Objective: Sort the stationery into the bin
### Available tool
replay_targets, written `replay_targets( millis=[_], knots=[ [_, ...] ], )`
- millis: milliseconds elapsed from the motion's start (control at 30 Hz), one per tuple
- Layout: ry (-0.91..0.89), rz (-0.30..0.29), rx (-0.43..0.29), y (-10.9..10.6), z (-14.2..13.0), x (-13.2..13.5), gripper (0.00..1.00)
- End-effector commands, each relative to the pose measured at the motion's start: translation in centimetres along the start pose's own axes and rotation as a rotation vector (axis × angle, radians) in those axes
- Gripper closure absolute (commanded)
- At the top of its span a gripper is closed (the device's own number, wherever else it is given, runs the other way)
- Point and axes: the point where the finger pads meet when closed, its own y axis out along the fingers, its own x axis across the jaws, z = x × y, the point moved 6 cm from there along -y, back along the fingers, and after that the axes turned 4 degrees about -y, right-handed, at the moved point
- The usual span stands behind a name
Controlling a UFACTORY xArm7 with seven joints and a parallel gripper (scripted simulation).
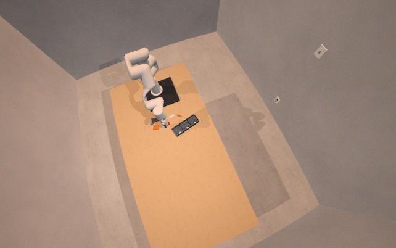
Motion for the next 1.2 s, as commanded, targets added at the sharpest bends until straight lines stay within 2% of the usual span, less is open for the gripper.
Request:
replay_targets(
  millis=[0, 67, 567, 667, 767, 1033, 1167],
  knots=[
    [0.0, 0.003, -0.001, 0.3, 0.0, -0.1, 1.0],
    [0.0, 0.003, -0.001, 0.3, 0.0, -0.1, 1.0],
    [0.0, 0.004, -0.002, 0.2, -8.6, -2.7, 1.0],
    [0.0, 0.004, -0.002, 0.2, -8.6, -2.6, 1.0],
    [-0.15, 0.004, -0.002, 0.2, -10.3, -3.2, 1.0],
    [-0.347, 0.005, -0.001, 0.2, -14.9, -4.5, 1.0],
    [-0.36, 0.004, -0.002, 0.2, -16.6, -5.0, 1.0]
  ],
)
